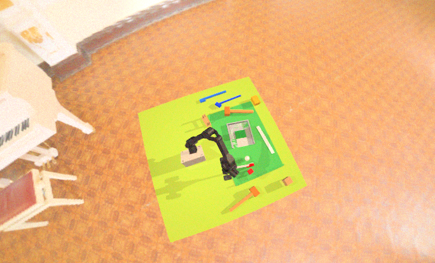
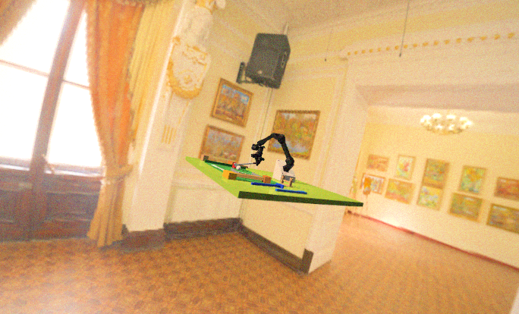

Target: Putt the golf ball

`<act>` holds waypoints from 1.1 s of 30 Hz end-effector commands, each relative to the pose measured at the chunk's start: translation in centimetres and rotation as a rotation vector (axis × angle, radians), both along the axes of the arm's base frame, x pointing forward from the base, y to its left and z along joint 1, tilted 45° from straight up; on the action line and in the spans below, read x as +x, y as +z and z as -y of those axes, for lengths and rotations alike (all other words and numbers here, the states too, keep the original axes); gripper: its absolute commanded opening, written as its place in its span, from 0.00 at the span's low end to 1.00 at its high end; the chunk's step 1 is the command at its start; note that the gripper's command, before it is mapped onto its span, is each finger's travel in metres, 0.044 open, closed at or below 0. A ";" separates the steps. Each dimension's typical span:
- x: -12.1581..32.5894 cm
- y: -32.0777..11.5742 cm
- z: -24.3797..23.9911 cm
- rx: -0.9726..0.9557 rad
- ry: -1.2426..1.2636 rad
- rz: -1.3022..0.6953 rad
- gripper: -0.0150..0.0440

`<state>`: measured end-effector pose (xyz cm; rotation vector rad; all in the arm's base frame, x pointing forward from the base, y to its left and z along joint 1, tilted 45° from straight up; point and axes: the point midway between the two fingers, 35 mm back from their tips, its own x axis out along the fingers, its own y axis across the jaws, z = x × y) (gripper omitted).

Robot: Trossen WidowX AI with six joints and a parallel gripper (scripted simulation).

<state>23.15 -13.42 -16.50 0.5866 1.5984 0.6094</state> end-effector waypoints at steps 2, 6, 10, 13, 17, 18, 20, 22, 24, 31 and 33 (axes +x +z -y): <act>0.0 0.0 0.1 -0.001 0.000 0.001 0.25; 0.0 -0.7 0.5 0.002 -0.005 0.002 0.25; 0.0 -1.2 0.9 0.004 -0.009 0.003 0.25; 0.0 -1.0 0.6 0.003 -0.010 0.001 0.25; 0.4 0.5 -0.6 0.003 -0.011 0.001 0.25; 0.6 1.4 -1.6 0.002 -0.011 0.001 0.25; 0.8 3.4 -3.6 0.004 -0.011 0.001 0.25; 0.8 5.2 -5.7 0.007 -0.011 0.001 0.25; 0.5 6.7 -7.5 0.011 -0.010 0.001 0.25; 0.5 7.6 -7.7 0.012 -0.009 0.000 0.25; 0.6 8.2 -7.1 0.012 -0.009 0.000 0.25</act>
